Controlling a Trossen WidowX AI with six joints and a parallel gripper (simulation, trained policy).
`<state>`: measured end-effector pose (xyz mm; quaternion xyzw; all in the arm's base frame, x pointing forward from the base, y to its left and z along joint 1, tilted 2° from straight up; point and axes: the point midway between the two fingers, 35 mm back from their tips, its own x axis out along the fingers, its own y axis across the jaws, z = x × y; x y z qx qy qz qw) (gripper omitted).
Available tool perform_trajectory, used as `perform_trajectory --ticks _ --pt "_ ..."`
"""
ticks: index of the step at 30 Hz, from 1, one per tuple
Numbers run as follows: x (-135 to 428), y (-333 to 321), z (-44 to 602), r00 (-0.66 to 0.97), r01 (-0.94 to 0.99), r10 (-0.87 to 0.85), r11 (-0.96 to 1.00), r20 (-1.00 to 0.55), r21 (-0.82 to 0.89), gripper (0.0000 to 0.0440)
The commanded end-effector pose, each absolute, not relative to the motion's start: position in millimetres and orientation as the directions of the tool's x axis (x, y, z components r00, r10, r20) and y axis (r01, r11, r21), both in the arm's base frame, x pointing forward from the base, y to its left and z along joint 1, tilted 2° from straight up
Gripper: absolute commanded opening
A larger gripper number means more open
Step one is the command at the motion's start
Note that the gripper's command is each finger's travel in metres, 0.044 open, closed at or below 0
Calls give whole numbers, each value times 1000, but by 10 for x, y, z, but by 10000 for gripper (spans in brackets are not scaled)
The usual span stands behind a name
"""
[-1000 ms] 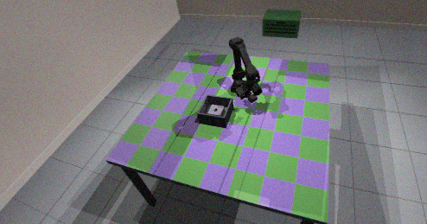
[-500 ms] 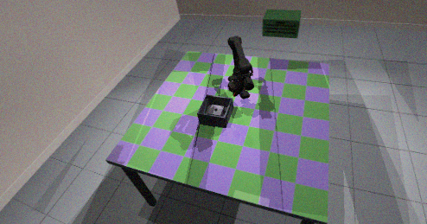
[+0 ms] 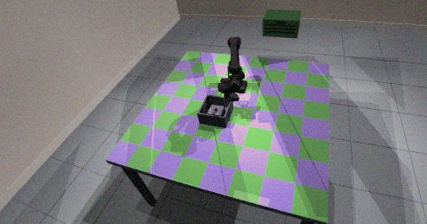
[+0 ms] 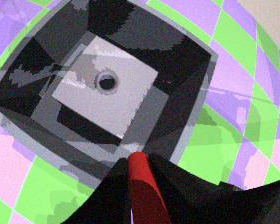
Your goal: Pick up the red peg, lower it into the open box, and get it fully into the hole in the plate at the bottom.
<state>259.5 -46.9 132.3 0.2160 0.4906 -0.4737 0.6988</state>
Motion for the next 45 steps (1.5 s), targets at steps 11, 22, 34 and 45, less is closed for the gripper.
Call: perform_trajectory --ticks 11,22,34,45 --pt "2898 -984 1145 94 881 -415 457 -905 -119 0" --pt "3029 -1199 917 112 835 -351 541 -930 -103 0" --pt "3023 -1230 616 85 765 -265 635 -960 -108 139" --pt "3292 -1295 712 144 723 -214 689 -966 -45 288"
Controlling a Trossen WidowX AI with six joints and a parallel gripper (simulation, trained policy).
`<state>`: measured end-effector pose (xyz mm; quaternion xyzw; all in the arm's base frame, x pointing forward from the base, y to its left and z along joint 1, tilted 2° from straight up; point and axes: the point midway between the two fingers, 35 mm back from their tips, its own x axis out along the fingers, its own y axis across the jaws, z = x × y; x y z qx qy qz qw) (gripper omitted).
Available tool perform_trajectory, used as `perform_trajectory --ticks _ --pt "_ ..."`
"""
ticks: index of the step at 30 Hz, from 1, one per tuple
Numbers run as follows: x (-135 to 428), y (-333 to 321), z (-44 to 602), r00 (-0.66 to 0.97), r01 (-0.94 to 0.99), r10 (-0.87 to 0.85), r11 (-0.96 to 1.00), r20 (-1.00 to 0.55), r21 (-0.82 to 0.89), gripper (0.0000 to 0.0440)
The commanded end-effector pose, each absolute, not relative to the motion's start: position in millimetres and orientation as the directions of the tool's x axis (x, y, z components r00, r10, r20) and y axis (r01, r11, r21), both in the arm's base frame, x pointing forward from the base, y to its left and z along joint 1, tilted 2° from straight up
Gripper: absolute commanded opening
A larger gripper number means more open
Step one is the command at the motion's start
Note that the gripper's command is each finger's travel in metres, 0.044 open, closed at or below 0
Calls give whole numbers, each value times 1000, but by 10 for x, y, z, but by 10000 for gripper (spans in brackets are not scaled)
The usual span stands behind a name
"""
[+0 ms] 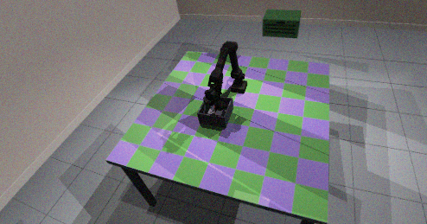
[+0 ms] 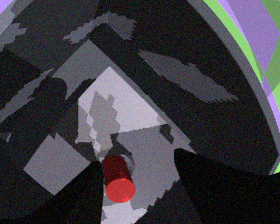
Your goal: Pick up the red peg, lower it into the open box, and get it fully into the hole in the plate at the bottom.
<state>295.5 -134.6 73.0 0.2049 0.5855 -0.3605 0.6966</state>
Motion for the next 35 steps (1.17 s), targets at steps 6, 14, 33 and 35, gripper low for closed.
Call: perform_trajectory --ticks 6,14,33,35 --pt "3501 -1387 811 180 713 -196 701 -964 -9 433" --pt "3773 -1303 1047 223 678 -134 733 -966 55 440" --pt "4041 -1206 1333 289 638 -91 760 -953 121 440" --pt "4041 -1206 1333 289 638 -91 760 -953 121 440"
